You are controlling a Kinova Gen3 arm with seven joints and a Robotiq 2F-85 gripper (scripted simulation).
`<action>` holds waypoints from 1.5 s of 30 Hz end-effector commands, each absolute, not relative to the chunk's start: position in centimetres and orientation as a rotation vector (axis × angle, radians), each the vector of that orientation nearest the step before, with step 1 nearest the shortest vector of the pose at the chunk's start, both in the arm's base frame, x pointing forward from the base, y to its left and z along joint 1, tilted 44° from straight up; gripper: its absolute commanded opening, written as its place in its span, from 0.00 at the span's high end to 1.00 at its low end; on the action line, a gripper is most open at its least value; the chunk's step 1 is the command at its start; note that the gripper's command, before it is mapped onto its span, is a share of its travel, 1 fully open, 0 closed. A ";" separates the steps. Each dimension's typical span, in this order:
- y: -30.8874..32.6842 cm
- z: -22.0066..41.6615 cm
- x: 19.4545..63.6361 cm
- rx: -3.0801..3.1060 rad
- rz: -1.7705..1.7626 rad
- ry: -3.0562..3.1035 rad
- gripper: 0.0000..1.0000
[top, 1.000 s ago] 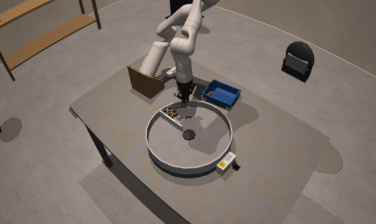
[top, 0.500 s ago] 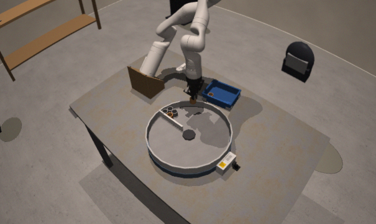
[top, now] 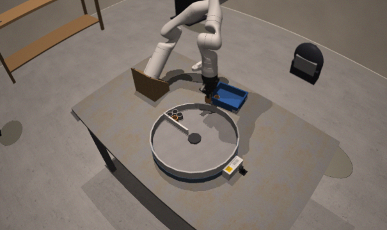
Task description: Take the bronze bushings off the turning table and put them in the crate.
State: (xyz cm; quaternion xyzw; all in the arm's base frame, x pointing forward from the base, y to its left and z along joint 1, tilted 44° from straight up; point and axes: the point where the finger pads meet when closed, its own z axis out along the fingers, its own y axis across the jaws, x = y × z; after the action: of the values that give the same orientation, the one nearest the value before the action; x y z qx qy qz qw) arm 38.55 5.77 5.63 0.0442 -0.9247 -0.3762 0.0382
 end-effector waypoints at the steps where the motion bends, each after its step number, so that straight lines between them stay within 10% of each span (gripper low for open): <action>1: 5.7 5.7 38.6 0.137 -1.153 -2.840 1.00; 45: 17.4 16.4 42.8 0.134 -1.153 -2.838 1.00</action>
State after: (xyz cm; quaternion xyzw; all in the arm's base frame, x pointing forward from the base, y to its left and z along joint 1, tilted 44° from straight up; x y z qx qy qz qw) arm 42.72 17.11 15.98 0.0381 -0.9244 -0.3772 0.0414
